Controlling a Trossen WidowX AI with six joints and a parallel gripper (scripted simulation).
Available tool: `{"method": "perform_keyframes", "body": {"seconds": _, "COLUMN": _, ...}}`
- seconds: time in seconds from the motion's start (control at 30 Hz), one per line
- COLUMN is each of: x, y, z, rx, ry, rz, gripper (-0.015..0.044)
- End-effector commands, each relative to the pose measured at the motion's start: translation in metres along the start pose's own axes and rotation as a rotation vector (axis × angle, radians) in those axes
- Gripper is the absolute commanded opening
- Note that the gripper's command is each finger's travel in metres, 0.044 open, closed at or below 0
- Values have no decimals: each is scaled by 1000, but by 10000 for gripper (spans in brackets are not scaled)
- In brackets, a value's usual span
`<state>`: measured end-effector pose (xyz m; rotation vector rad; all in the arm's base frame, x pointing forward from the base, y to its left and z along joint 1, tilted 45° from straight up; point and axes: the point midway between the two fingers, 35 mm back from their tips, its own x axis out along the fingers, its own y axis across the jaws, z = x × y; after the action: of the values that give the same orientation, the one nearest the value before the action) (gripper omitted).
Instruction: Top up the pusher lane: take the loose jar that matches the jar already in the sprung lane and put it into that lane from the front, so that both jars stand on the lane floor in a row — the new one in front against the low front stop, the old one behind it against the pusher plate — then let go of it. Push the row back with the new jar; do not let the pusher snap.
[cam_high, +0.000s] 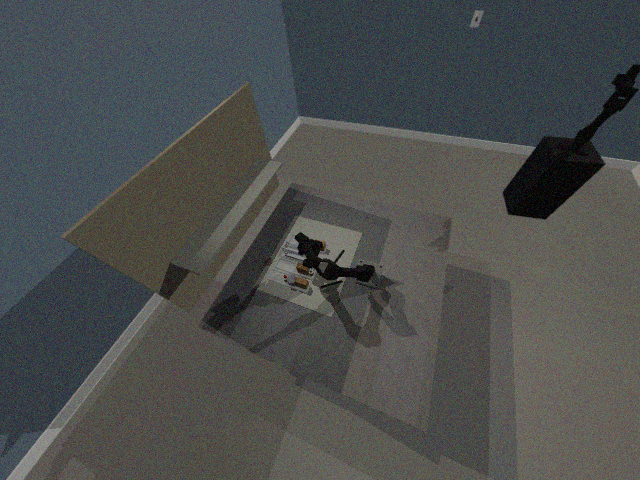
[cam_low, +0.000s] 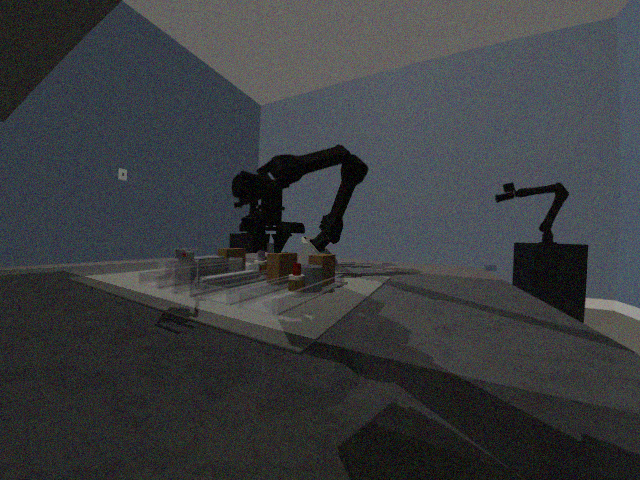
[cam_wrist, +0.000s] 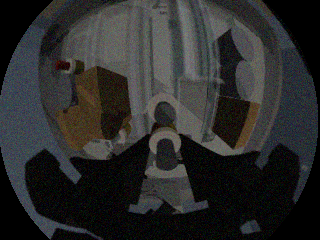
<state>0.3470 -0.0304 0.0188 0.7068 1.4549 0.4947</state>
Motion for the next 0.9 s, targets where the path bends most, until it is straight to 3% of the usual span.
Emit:
{"method": "perform_keyframes", "body": {"seconds": 0.0, "x": 2, "y": 1, "z": 4, "rx": -11, "ry": -15, "rz": 7, "gripper": 0}}
{"method": "perform_keyframes", "body": {"seconds": 0.87, "x": 11, "y": 2, "z": 3, "rx": -11, "ry": -15, "rz": 8, "gripper": 0}}
